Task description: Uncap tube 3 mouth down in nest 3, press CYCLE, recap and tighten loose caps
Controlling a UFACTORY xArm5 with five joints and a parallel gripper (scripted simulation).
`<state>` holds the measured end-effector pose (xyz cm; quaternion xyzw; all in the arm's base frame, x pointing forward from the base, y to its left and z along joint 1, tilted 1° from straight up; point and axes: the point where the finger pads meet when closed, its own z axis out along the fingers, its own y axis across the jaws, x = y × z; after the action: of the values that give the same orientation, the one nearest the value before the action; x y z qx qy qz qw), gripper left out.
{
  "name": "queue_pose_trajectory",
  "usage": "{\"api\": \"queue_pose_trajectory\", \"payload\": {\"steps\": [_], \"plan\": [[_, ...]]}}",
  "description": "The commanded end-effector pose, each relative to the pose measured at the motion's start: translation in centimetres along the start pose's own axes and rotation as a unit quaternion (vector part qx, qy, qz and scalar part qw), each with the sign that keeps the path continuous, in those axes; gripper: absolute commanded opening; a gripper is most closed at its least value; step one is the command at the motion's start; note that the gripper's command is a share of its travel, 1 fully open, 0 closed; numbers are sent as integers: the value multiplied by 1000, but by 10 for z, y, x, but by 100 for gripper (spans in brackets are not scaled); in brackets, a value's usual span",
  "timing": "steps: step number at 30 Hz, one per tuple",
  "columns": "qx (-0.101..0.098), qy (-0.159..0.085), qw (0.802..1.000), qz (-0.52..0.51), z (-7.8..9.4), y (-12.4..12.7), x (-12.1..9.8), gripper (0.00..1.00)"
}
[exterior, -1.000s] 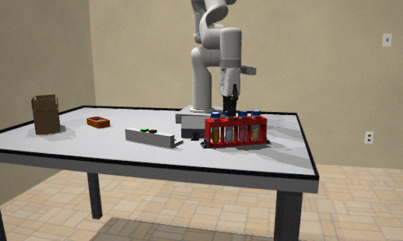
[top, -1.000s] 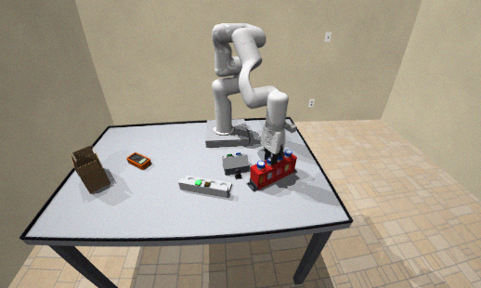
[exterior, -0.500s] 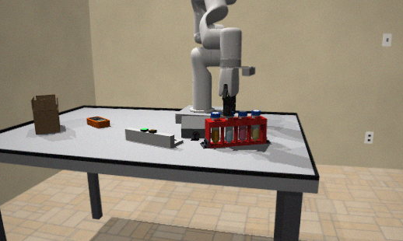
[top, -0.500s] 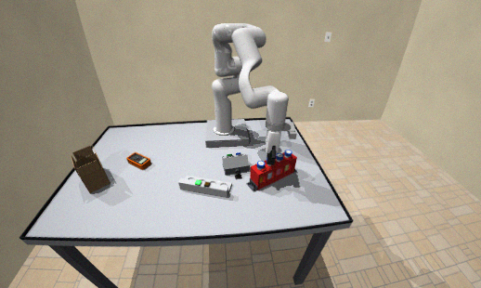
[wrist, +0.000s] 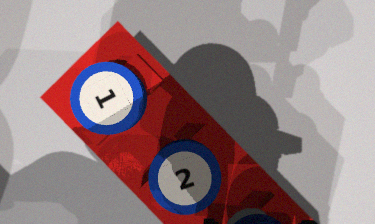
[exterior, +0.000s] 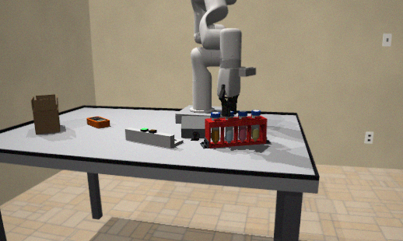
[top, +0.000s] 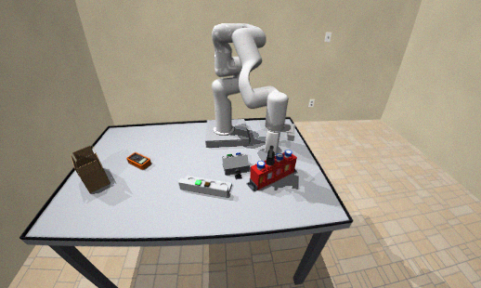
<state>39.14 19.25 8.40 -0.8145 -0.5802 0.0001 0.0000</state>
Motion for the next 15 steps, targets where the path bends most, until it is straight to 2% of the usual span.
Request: {"api": "queue_pose_trajectory", "payload": {"steps": [1,4,6,11,15], "plan": [[2,7,1000,0,-3,2,2,46],[2,7,1000,0,-3,2,2,46],[1,7,997,-83,-3,2,2,46],[0,7,976,-216,-3,2,2,46],[-1,7,951,-310,-3,2,2,46]]}}
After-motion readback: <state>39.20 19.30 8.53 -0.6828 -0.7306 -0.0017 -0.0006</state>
